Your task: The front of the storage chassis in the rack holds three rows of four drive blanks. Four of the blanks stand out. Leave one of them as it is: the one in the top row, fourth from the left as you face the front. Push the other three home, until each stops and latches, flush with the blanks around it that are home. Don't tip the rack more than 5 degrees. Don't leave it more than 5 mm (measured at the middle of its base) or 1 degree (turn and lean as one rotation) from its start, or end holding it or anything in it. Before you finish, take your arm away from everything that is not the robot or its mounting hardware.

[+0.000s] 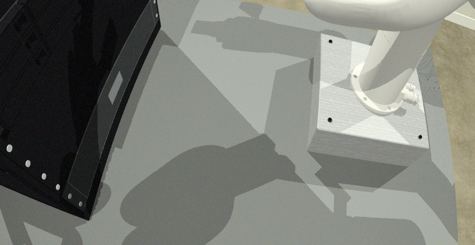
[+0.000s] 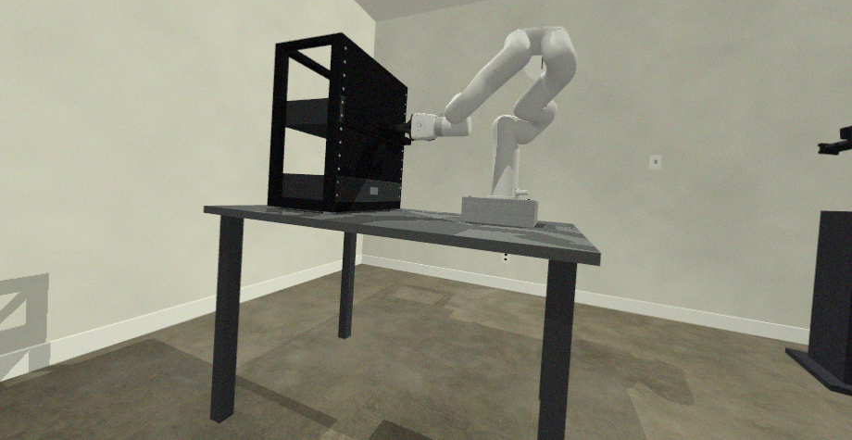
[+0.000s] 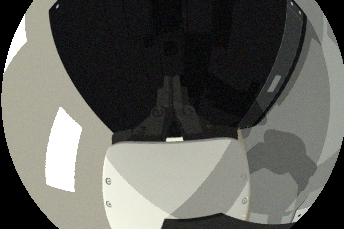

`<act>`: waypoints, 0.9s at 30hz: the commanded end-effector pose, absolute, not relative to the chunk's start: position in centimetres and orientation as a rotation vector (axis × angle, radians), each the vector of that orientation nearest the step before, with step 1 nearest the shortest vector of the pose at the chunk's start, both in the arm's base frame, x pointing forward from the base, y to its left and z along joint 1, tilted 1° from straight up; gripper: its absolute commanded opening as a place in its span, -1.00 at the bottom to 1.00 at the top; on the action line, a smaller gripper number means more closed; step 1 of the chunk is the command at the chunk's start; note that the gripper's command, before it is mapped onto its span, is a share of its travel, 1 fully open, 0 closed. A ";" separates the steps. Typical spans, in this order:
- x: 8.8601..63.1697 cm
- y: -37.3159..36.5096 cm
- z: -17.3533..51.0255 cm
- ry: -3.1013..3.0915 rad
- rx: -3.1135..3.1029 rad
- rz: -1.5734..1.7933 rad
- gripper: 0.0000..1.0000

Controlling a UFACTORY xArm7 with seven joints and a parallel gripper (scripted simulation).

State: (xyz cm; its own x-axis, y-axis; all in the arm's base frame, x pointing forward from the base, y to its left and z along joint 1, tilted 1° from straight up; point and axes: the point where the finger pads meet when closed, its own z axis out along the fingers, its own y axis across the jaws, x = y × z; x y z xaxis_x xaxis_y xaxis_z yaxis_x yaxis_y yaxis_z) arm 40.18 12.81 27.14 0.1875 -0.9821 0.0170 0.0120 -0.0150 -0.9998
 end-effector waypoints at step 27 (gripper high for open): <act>40.9 12.9 27.2 1.051 -1.295 -1.085 -1.00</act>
State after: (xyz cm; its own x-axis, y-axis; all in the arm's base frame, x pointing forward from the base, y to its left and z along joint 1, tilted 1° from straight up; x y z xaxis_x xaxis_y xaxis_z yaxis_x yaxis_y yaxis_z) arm 40.85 12.89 27.08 0.1882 -0.9820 0.0179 0.0127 -0.0158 -0.9998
